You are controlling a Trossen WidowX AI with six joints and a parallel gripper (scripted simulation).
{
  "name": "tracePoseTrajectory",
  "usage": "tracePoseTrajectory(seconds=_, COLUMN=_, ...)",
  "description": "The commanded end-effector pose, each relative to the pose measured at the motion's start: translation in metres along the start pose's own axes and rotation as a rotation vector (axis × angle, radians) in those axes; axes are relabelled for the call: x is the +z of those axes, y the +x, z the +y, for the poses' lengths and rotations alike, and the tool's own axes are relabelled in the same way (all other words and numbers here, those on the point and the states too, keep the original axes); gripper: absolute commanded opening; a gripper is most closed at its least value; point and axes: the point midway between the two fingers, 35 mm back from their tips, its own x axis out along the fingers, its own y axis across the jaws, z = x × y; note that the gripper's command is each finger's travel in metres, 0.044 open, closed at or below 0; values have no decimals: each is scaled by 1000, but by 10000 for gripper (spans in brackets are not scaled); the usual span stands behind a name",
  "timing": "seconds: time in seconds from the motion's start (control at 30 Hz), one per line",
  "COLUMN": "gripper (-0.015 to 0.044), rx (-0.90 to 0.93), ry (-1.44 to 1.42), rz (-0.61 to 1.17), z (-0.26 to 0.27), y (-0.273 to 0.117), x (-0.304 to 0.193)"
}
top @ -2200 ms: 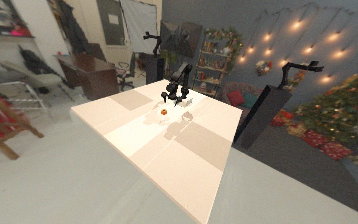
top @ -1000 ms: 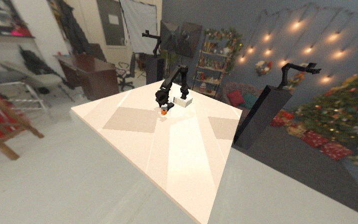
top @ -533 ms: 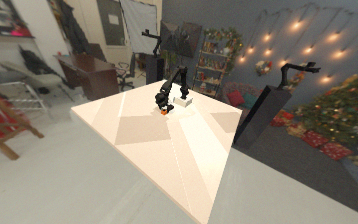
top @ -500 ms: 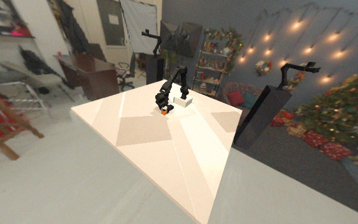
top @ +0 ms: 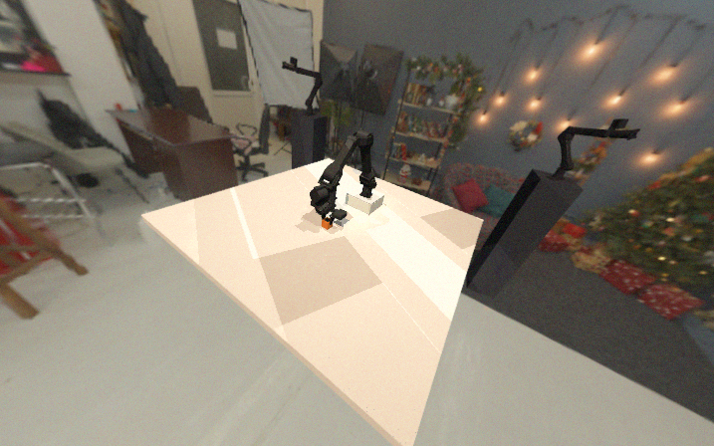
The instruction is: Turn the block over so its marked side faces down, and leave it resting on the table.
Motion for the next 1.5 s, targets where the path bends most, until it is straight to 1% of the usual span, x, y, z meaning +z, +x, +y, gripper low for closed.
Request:
tracePoseTrajectory(seconds=0.0, gripper=157, rx=2, ry=5, rz=6, z=0, y=2, x=-1)
tracePoseTrajectory(seconds=0.37, gripper=84, rx=2, ry=5, rz=6, z=0, y=2, x=-1)
tracePoseTrajectory(seconds=0.47, gripper=5, rx=2, ry=5, rz=6, z=0, y=-9, x=-1)
tracePoseTrajectory(seconds=0.5, gripper=0, rx=2, ry=5, rz=6, z=0, y=-17, x=-1)
tracePoseTrajectory(seconds=0.57, gripper=0, rx=2, ry=5, rz=6, z=0, y=-27, x=-1)
tracePoseTrajectory(seconds=0.77, gripper=0, rx=2, ry=6, rz=-4, z=0, y=-27, x=-1)
tracePoseTrajectory(seconds=1.47, gripper=0, rx=3, ry=8, rz=-342, z=0, y=-17, x=0)
